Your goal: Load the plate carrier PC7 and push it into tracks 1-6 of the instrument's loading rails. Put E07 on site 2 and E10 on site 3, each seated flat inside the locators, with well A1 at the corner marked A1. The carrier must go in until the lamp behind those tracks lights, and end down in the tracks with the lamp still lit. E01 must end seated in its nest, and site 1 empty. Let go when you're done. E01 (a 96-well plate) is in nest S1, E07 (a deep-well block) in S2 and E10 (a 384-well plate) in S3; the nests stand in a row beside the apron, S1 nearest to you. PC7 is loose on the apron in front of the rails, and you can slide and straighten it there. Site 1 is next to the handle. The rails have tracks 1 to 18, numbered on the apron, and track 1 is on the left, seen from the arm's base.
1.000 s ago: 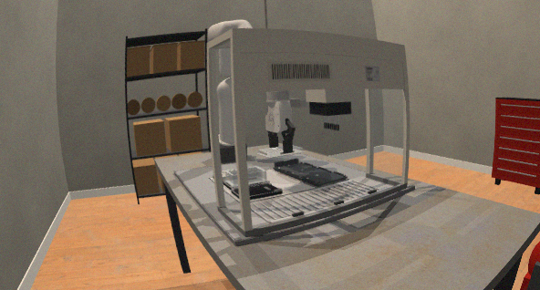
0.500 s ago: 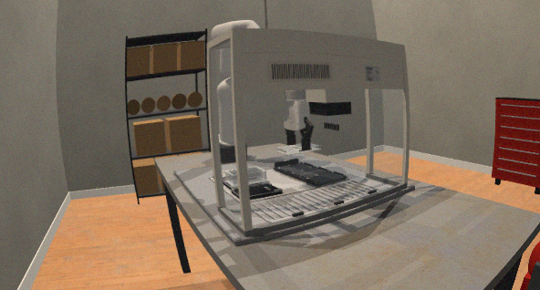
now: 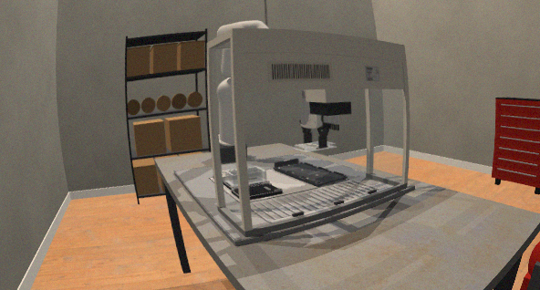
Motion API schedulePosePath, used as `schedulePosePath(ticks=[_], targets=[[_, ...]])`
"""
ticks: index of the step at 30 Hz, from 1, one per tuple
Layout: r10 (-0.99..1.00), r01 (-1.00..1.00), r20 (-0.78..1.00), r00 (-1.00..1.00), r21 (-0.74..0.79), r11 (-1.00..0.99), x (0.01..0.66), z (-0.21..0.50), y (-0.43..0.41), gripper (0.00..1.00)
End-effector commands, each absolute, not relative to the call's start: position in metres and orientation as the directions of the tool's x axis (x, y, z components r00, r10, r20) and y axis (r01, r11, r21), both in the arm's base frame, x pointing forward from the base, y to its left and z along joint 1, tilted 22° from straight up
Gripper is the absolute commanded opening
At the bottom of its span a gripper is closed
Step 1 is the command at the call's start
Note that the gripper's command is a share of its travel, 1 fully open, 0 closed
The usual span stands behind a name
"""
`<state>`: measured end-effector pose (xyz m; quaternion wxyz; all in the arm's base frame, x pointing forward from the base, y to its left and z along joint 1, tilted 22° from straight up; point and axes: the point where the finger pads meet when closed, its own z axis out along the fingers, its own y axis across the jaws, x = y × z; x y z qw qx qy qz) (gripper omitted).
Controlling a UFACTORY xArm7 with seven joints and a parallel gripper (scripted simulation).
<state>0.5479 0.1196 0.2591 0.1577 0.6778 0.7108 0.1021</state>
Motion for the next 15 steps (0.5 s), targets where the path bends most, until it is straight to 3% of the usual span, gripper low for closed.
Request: schedulePosePath(ticks=[1,15], targets=[[0.996,0.93,-0.085,-0.031,0.363,0.06,0.55,0.26,0.141,0.0],[0.996,0.93,-0.085,-0.031,0.363,0.06,0.551,0.259,0.158,0.0]])
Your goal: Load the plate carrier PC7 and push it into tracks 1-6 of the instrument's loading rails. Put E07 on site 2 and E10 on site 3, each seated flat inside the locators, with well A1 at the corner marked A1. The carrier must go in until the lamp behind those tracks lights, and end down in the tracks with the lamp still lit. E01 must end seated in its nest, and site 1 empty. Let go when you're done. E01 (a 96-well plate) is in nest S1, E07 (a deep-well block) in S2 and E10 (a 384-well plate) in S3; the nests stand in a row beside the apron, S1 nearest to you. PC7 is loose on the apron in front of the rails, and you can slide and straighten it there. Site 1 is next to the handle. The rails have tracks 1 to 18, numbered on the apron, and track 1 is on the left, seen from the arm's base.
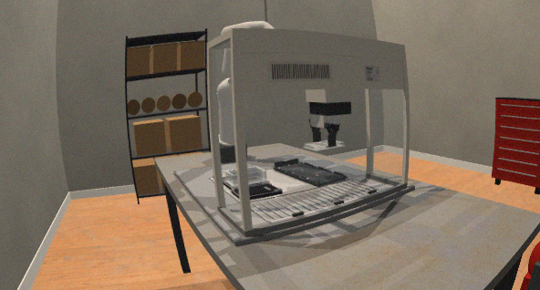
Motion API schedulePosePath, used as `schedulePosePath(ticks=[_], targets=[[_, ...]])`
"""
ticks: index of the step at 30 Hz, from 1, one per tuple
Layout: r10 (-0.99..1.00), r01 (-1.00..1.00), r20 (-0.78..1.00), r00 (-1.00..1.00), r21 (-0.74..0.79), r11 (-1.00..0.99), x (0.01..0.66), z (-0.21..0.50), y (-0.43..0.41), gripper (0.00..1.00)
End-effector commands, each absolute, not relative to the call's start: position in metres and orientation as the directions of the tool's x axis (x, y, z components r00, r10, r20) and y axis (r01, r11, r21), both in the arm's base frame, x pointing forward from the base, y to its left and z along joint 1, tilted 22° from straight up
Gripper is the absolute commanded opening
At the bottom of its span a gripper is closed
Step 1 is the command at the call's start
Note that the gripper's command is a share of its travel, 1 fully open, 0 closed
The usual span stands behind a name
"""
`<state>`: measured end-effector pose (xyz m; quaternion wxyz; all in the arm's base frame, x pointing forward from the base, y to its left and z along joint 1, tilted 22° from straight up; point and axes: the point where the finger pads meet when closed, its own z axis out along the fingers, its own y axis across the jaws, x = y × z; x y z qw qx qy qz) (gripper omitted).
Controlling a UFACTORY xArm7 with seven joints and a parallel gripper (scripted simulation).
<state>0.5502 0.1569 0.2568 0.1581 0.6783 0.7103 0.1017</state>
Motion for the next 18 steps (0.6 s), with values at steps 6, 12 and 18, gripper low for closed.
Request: schedulePosePath(ticks=[6,12,18], targets=[[0.996,0.93,-0.085,-0.031,0.363,0.06,0.551,0.259,0.158,0.0],[0.996,0.93,-0.085,-0.031,0.363,0.06,0.551,0.257,0.158,0.0],[0.996,0.93,-0.085,-0.031,0.363,0.06,0.555,0.248,0.158,0.0]])
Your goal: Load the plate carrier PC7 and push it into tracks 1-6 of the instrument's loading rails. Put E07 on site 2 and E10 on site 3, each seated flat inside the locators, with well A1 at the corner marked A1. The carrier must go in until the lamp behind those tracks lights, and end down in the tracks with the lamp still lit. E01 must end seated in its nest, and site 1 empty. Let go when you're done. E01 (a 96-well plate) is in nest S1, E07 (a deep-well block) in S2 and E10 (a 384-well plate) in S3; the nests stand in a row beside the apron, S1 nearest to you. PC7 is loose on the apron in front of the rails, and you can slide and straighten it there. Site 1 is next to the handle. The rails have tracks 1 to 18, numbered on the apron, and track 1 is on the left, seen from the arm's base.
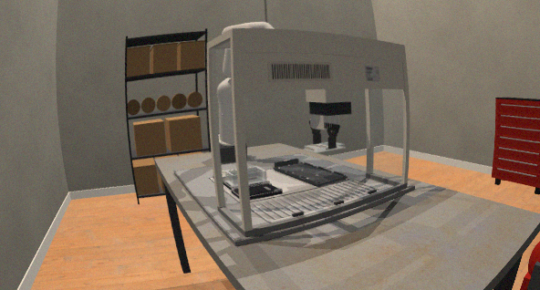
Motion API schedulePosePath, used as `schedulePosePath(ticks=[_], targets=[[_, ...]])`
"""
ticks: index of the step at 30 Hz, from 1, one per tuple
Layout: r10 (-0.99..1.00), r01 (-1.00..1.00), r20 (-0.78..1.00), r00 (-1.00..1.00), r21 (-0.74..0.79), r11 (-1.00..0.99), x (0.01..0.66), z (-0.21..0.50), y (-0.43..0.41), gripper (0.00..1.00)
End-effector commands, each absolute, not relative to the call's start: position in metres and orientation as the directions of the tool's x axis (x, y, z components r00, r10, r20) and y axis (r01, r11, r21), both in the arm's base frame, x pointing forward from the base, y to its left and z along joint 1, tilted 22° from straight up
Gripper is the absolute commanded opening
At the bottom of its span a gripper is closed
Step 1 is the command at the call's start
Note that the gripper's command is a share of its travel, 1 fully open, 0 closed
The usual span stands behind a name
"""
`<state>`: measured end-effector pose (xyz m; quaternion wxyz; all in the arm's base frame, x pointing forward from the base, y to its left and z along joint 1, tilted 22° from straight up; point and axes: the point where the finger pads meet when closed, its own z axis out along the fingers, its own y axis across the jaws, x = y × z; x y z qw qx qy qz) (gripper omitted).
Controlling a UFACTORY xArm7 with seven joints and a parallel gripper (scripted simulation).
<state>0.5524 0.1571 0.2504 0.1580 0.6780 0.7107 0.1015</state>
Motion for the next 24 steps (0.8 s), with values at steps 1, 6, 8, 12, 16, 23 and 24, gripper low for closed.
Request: schedulePosePath(ticks=[1,6,8,12,16,23,24], targets=[[0.996,0.93,-0.085,-0.031,0.363,0.06,0.556,0.246,0.158,0.0],[0.996,0.93,-0.085,-0.031,0.363,0.06,0.559,0.239,0.157,0.0],[0.996,0.93,-0.085,-0.031,0.363,0.06,0.56,0.236,0.157,0.0],[0.996,0.93,-0.085,-0.031,0.363,0.06,0.561,0.233,0.156,0.0],[0.996,0.93,-0.085,-0.031,0.363,0.06,0.564,0.226,0.156,0.0],[0.996,0.93,-0.085,-0.031,0.363,0.06,0.568,0.215,0.155,0.0],[0.996,0.93,-0.085,-0.031,0.363,0.06,0.568,0.214,0.155,0.0]])
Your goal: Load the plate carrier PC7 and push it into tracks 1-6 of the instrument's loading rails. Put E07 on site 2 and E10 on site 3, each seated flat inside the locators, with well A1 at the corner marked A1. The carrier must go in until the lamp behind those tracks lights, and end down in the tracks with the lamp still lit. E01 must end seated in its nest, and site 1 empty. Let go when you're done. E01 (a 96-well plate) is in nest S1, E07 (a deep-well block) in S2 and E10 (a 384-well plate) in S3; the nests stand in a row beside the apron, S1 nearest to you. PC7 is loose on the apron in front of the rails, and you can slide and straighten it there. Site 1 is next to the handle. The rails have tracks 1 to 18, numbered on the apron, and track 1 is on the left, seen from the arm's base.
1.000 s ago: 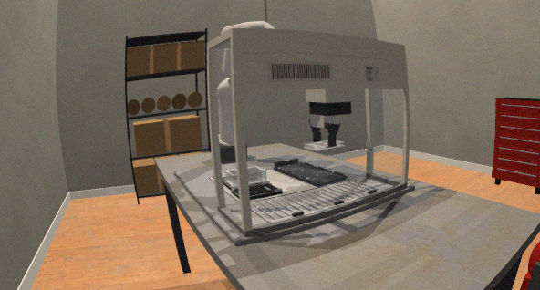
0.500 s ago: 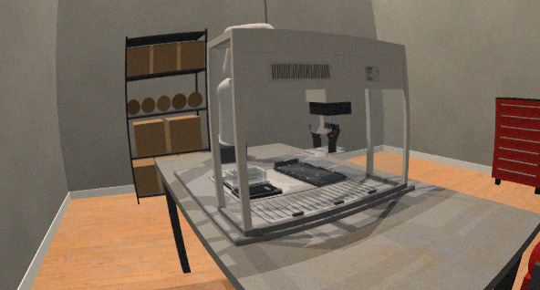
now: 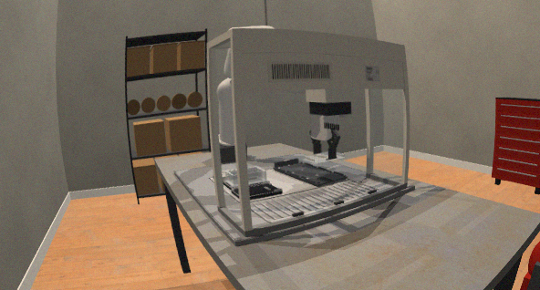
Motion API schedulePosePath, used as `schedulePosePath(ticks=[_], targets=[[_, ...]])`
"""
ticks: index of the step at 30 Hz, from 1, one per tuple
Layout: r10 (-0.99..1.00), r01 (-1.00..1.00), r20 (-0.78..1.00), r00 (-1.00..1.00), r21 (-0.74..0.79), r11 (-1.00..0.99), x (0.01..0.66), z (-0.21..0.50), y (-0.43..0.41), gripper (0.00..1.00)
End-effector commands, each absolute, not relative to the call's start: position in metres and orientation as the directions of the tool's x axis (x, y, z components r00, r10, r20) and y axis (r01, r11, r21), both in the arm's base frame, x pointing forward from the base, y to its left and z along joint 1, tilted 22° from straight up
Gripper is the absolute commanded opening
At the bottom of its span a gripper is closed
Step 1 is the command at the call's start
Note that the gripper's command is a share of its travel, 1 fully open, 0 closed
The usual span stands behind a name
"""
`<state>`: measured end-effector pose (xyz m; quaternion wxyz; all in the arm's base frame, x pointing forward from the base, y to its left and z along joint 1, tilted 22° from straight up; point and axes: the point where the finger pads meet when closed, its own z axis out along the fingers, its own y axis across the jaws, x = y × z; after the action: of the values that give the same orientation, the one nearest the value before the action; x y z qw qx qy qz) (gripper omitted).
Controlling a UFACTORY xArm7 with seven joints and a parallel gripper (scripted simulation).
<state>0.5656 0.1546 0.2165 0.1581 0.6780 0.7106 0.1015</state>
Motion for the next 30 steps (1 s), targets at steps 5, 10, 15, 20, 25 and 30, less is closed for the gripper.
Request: schedulePosePath(ticks=[5,10,15,20,25,30], targets=[[0.996,0.93,-0.085,-0.031,0.363,0.06,0.57,0.209,0.155,0.0],[0.996,0.93,-0.085,-0.031,0.363,0.06,0.573,0.202,0.154,0.0],[0.996,0.93,-0.085,-0.031,0.363,0.06,0.576,0.194,0.154,0.0],[0.996,0.93,-0.085,-0.031,0.363,0.06,0.578,0.189,0.153,0.0],[0.996,0.93,-0.085,-0.031,0.363,0.06,0.581,0.181,0.153,0.0],[0.996,0.93,-0.085,-0.031,0.363,0.06,0.584,0.174,0.152,0.0]])
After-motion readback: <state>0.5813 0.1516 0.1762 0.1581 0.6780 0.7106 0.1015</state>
